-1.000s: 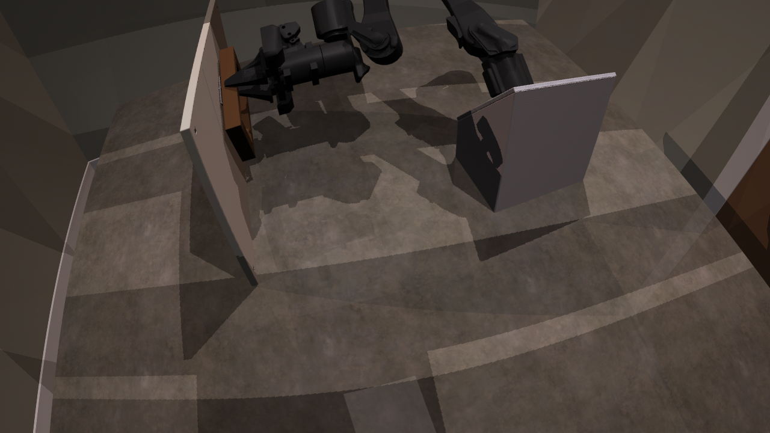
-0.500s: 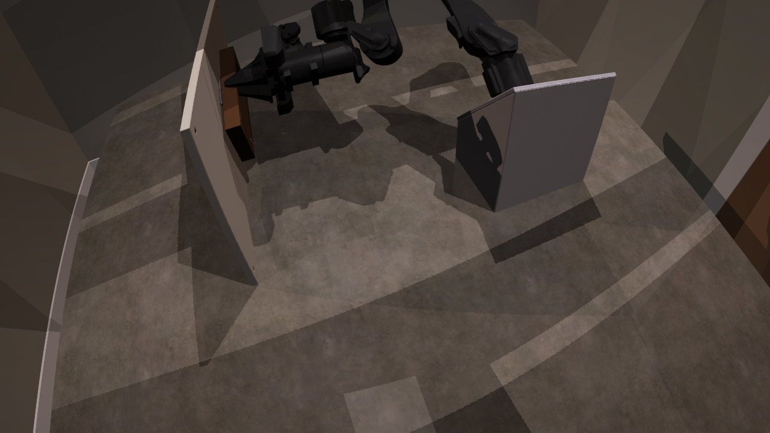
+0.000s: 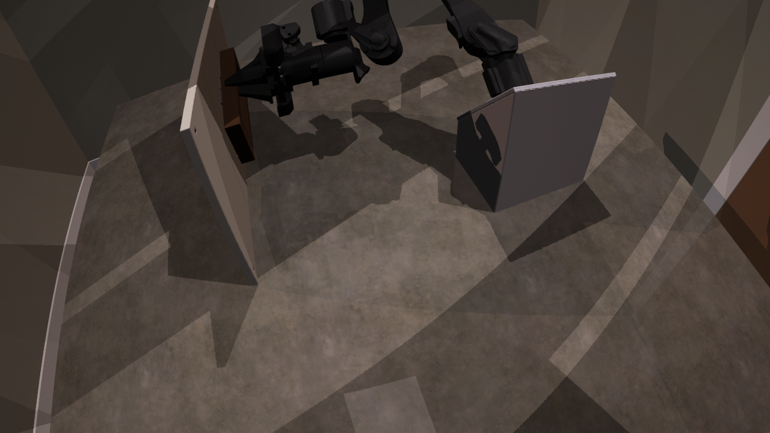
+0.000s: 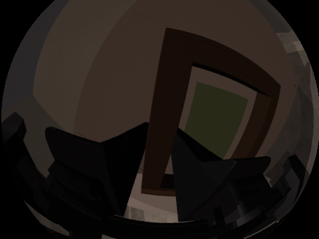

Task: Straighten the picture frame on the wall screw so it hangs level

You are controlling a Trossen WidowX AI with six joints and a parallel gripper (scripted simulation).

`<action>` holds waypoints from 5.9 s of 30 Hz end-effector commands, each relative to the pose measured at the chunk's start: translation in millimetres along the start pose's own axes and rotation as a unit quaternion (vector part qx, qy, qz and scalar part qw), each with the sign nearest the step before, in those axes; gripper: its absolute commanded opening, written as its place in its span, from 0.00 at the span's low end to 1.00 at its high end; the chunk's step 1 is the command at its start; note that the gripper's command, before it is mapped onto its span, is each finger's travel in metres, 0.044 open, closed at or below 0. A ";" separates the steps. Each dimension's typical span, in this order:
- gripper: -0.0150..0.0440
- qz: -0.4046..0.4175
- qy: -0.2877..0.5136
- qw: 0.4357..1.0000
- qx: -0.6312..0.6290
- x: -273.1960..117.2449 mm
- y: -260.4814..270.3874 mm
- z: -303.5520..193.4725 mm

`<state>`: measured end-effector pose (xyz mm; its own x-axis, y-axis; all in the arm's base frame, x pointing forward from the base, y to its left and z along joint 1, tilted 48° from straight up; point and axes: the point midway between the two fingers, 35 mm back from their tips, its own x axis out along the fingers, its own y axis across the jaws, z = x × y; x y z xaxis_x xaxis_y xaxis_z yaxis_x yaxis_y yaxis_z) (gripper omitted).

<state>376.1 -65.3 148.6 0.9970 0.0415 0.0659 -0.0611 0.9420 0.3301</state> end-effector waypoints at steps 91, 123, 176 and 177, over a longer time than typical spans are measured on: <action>0.69 0.001 0.001 0.984 0.179 -9.7 -0.7 2.3; 0.69 0.006 0.045 0.999 -0.029 -166.1 5.6 27.6; 0.69 0.019 0.052 0.998 -0.005 -202.8 32.9 13.2; 0.69 0.019 0.052 0.998 -0.005 -202.8 32.9 13.2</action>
<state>171.3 -48.0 158.6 0.9941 0.1065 -0.0201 -0.0948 0.9442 0.3153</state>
